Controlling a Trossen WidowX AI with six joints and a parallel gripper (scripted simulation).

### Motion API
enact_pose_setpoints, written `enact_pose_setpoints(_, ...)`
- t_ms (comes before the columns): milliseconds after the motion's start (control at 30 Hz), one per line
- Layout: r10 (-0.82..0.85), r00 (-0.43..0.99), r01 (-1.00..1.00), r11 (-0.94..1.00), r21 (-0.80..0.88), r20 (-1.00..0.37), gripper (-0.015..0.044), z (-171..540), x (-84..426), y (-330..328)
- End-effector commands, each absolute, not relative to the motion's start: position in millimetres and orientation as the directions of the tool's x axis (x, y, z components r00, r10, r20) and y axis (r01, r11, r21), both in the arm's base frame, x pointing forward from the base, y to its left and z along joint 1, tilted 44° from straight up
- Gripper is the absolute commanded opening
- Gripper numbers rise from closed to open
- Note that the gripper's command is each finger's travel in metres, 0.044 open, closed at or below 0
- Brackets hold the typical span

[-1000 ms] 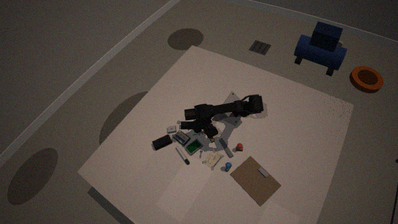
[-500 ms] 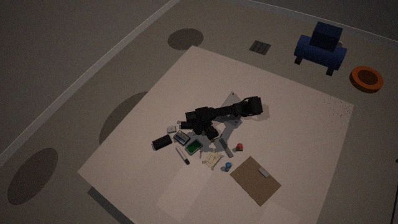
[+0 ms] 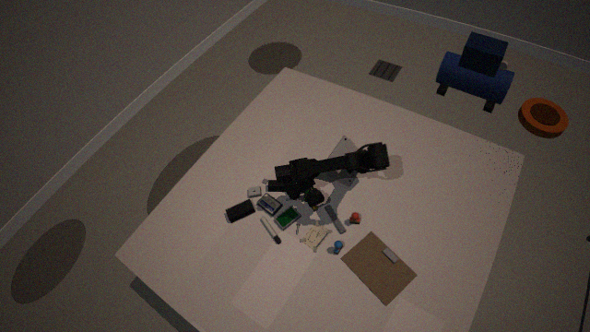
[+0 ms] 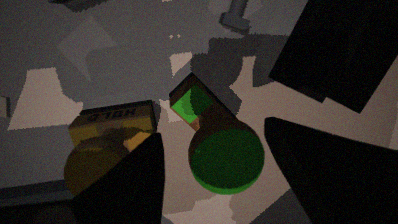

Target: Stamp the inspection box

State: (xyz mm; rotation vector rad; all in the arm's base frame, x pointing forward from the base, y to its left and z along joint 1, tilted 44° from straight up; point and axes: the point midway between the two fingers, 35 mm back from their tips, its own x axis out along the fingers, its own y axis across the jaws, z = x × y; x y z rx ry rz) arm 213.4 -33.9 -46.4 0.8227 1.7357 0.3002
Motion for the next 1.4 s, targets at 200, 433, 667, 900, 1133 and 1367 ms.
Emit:
enact_pose_setpoints(200, 0.655, -0.114, 0.372, 0.725, 0.580, -0.747, 0.0266, 34, 226, -110)
enact_pose_setpoints(433, 0.656, -0.114, 0.372, 0.725, 0.580, -0.746, 0.0266, 36, 226, -112)
enact_pose_setpoints(667, 0.656, -0.114, 0.372, 0.725, 0.580, -0.746, 0.0266, 36, 226, -112)
enact_pose_setpoints(900, 0.658, -0.110, 0.376, 0.721, 0.582, -0.745, 0.0266, 35, 227, -111)
enact_pose_setpoints(1133, 0.658, -0.110, 0.376, 0.721, 0.582, -0.745, 0.0266, 35, 227, -111)
enact_pose_setpoints(1367, 0.658, -0.110, 0.376, 0.721, 0.582, -0.745, 0.0266, 35, 227, -111)
